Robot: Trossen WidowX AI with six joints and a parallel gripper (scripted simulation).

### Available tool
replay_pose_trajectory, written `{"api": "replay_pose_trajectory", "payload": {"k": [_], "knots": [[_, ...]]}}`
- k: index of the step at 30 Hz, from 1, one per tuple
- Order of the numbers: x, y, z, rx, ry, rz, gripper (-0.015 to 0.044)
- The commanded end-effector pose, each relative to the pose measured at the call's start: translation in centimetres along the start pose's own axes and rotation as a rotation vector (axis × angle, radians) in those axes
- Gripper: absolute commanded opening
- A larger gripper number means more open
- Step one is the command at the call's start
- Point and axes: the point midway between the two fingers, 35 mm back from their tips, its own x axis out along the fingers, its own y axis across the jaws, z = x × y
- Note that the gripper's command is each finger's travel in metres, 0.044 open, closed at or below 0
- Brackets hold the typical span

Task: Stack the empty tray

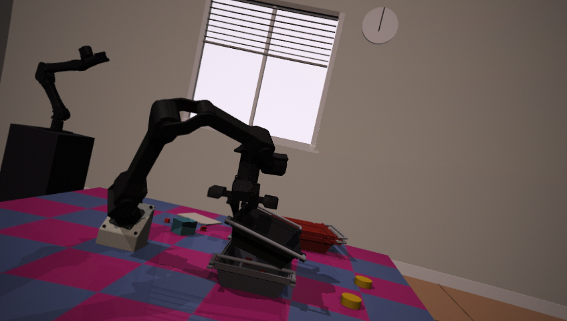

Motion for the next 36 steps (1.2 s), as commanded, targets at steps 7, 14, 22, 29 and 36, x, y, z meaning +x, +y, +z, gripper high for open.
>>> {"api": "replay_pose_trajectory", "payload": {"k": [7, 14, 22, 29, 36], "knots": [[0.7, -0.4, 0.4, 0.009, 0.0, -0.03, 0.0], [0.7, -0.4, 0.4, 0.009, 0.0, -0.03, 0.0], [0.7, -0.4, 0.4, 0.009, 0.0, -0.03, 0.0], [0.4, -0.2, 0.2, 0.002, 0.0, -0.008, 0.0], [1.5, -0.7, 0.6, 0.008, -0.001, -0.029, 0.0]]}}
